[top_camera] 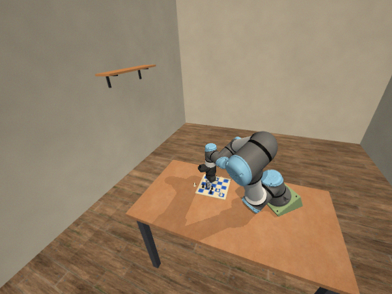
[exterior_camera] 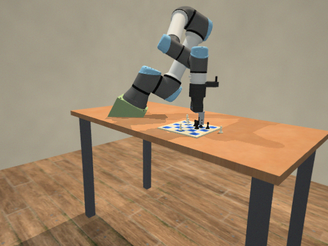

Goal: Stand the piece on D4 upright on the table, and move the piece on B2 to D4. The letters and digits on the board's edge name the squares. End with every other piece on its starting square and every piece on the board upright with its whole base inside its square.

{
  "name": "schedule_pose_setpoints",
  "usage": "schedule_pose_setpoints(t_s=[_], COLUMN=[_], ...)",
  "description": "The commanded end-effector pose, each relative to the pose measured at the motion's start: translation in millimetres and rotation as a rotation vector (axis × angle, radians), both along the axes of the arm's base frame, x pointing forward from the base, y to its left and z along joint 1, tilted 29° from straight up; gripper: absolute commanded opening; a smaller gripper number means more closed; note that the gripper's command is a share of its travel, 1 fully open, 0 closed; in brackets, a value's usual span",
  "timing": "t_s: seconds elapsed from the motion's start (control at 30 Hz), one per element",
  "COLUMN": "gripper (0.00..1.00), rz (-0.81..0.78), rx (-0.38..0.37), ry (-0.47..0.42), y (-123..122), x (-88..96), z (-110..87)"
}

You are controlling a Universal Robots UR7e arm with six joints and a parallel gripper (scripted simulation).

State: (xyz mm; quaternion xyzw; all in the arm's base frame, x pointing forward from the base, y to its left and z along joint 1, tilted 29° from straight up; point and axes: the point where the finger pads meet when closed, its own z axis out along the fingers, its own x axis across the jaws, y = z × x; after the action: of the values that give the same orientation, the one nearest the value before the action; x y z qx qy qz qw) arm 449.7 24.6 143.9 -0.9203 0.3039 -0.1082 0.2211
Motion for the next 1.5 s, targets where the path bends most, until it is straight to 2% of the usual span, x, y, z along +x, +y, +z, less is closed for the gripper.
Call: schedule_pose_setpoints(t_s=[0.0,0.97,1.27,1.33,1.47], gripper=[0.0,0.0,0.0,0.0,0.0], rz=[0.0,0.0,0.0,0.0,0.0], rx=[-0.001,-0.001,-0.001,-0.001,-0.001], ry=[-0.001,-0.001,-0.001,-0.001,-0.001], y=[-0.2,-1.0,-10.6,-10.6,-17.7], x=[0.2,-0.5,-10.0,-10.0,-16.9], z=[0.4,2.3,27.2,27.2,45.4])
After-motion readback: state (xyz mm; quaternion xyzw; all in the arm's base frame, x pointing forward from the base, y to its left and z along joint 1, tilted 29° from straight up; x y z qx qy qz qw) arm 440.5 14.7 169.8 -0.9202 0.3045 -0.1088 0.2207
